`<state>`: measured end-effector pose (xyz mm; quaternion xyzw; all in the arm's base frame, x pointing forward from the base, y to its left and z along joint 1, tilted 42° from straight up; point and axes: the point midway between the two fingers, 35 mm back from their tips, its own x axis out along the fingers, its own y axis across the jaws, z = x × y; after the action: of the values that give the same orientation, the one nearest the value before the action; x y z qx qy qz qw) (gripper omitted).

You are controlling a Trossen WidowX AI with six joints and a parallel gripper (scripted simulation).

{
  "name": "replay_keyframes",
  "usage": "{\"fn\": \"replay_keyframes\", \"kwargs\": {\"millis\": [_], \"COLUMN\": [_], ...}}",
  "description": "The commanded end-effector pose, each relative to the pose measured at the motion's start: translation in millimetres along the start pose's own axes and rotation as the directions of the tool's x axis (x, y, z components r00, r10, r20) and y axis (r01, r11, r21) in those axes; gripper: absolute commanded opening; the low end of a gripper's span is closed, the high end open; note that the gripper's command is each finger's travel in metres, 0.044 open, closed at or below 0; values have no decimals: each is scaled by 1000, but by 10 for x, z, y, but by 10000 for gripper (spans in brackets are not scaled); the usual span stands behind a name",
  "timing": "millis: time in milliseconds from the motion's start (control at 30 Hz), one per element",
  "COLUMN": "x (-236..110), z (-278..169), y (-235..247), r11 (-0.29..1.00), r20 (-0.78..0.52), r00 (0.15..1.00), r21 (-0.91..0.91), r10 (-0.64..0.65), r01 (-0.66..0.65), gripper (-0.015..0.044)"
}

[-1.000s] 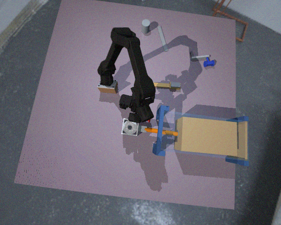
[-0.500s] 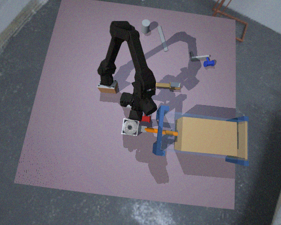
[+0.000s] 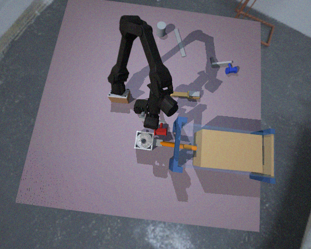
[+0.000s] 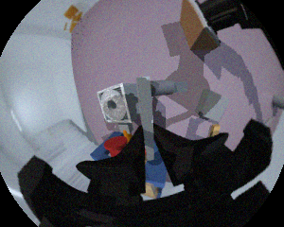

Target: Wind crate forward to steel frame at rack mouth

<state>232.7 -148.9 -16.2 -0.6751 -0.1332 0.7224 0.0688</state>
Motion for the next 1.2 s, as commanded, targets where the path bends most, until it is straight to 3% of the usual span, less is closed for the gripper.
{"fn": "replay_keyframes", "kwargs": {"millis": [0, 567, 1167], "x": [-28, -25, -20], "z": [-1, -4, -5], "y": [30, 24, 16], "r11": [998, 932, 786], "r20": [-5, 4, 12], "r00": [998, 932, 786], "r21": [7, 6, 2], "r10": [66, 361, 618], "r01": [-66, -361, -618], "gripper": [0, 0, 0]}}
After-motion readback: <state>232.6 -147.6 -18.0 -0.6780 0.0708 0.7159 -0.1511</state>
